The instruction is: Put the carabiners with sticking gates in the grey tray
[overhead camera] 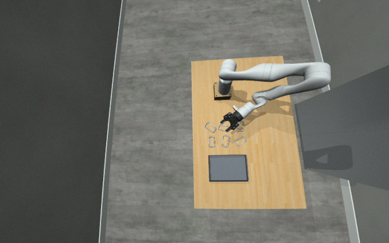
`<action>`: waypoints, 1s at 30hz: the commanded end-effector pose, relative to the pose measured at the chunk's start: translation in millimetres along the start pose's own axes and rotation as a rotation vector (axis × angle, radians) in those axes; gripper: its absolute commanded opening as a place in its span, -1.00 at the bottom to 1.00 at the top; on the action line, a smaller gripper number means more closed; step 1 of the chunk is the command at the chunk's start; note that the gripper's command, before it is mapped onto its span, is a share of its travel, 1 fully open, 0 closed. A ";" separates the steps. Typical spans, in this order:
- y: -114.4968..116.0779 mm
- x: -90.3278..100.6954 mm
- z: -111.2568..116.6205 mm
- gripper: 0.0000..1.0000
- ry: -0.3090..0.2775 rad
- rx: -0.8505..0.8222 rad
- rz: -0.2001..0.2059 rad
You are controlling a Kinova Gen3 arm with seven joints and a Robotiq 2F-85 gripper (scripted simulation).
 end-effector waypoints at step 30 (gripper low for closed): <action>-4.5 -4.5 -110.0 1.00 0.014 -0.015 0.001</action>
Point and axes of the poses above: the point where the finger pads meet when closed, its own x axis back along the fingers, its own y axis across the jaws, z = x × y, the point moved 7 cm from there along x, back along the fingers, and after that the axes turned 9 degrees about -x, right-handed, at the moved point
